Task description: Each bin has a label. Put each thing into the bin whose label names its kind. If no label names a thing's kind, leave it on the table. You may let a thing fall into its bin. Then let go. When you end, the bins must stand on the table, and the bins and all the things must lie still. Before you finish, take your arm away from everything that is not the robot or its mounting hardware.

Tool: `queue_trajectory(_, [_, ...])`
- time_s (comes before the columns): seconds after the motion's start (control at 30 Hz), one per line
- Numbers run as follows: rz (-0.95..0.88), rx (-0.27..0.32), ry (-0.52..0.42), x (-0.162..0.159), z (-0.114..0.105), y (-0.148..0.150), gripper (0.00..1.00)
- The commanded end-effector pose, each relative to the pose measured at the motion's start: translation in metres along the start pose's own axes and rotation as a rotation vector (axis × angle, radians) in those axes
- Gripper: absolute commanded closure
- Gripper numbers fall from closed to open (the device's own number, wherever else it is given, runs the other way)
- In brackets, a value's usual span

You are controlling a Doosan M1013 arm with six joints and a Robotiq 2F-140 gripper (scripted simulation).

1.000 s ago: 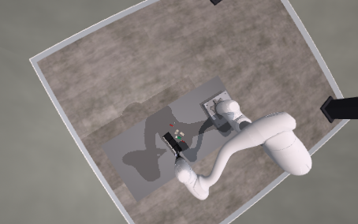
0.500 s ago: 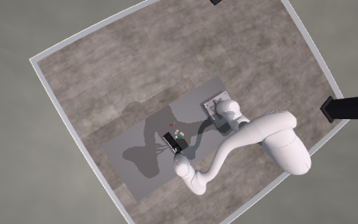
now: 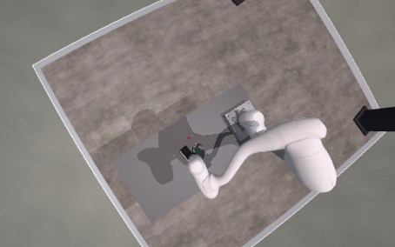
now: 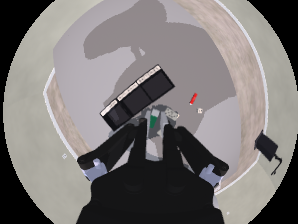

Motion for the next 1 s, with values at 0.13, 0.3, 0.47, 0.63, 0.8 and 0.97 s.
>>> queue_trajectory(0.13, [0.283, -0.002, 0.005, 0.005, 0.029, 0.067, 0.85])
queue_trajectory(0.3, [0.426, -0.004, 0.010, 0.006, 0.038, 0.090, 0.85])
queue_trajectory(0.47, [0.426, -0.004, 0.010, 0.009, 0.055, 0.128, 0.85])
queue_trajectory(0.63, [0.426, -0.004, 0.010, 0.010, 0.057, 0.143, 0.85])
queue_trajectory(0.8, [0.426, -0.004, 0.010, 0.010, 0.057, 0.142, 0.85])
queue_trajectory(0.97, [0.426, -0.004, 0.010, 0.010, 0.057, 0.138, 0.85])
Point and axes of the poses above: the point where the finger pads meet when closed, its own z axis out along the fingers, its own y axis across the jaws, x = y × z, the point moved 10 cm from there along -z, back along the fingers, and after that the axes turned 10 degrees about -z, right-handed, at the moved point
